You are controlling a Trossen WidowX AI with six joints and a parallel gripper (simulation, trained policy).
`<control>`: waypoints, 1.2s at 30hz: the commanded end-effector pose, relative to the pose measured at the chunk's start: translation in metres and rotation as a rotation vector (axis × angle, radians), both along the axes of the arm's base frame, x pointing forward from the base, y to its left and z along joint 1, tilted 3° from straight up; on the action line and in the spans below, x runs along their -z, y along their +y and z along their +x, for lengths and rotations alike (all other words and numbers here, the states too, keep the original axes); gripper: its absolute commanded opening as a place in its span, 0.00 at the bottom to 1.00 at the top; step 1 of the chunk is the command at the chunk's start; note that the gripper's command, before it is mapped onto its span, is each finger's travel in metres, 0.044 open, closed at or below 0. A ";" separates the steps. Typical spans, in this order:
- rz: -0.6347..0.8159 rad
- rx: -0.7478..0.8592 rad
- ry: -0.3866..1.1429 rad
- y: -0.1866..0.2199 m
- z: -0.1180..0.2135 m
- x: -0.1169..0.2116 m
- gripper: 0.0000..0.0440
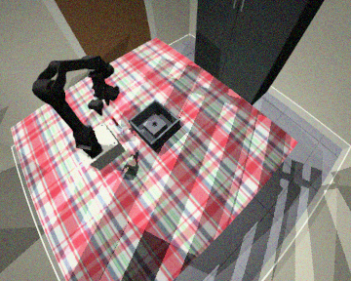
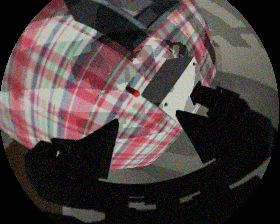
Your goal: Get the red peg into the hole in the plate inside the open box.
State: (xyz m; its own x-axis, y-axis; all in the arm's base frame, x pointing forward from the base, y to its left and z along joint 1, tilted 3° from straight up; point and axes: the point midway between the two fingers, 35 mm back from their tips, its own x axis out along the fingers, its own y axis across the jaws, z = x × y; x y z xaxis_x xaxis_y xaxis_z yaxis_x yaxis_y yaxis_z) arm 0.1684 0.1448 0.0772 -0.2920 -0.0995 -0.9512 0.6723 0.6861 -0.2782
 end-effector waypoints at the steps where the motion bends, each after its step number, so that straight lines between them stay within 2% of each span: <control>1: -0.034 -0.038 0.007 -0.007 -0.003 0.016 1.00; 21: -0.087 -0.111 -0.104 -0.021 0.002 0.102 1.00; 23: -0.089 -0.117 -0.111 -0.023 0.002 0.108 0.98; 26: -0.092 -0.124 -0.111 -0.024 0.000 0.117 0.85; 36: -0.115 -0.124 -0.074 -0.029 -0.008 0.133 0.26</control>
State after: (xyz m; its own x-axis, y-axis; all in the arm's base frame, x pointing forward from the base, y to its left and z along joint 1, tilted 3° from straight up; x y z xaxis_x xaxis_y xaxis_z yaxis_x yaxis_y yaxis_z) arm 0.1676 0.1211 -0.0501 -0.1711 -0.2184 -0.9607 0.6110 0.7415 -0.2774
